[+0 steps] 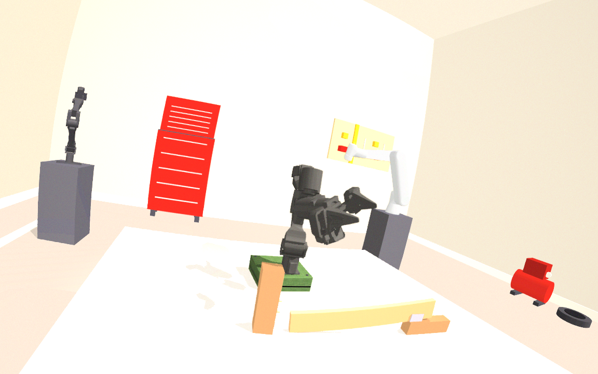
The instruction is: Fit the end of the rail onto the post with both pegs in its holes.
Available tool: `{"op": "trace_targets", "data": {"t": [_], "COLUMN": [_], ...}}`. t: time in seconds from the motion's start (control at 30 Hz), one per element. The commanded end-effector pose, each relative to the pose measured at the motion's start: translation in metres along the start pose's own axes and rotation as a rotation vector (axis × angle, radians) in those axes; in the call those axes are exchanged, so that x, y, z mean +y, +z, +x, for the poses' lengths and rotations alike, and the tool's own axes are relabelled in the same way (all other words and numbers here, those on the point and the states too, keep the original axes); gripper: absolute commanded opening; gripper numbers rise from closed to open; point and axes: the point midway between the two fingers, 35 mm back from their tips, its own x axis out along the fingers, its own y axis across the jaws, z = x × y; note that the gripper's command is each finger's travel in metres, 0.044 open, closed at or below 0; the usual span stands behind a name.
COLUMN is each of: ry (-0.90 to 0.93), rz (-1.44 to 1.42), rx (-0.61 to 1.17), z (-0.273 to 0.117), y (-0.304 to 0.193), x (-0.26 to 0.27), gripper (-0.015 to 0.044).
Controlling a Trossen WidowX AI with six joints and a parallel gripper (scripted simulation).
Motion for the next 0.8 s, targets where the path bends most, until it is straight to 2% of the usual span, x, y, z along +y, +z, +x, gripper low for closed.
{"op": "trace_targets", "data": {"t": [0.0,0.1,0.3,0.53,0.77], "ry": [0.009,0.147,0.613,1.071,1.679], "rz": [0.022,0.322,0.943,1.234,1.320], "rx": [-0.008,-0.115,-0.362,-0.495,-0.552], "z": [0.002,0.020,0.035,0.015,-0.033], "y": [0.001,0.024,0.104,0.161,0.199], "x": [0.002,0.030,0.074,0.083,0.072], "gripper": [0.0426,0.0440,0.0440,0.0440,0.0440]}}
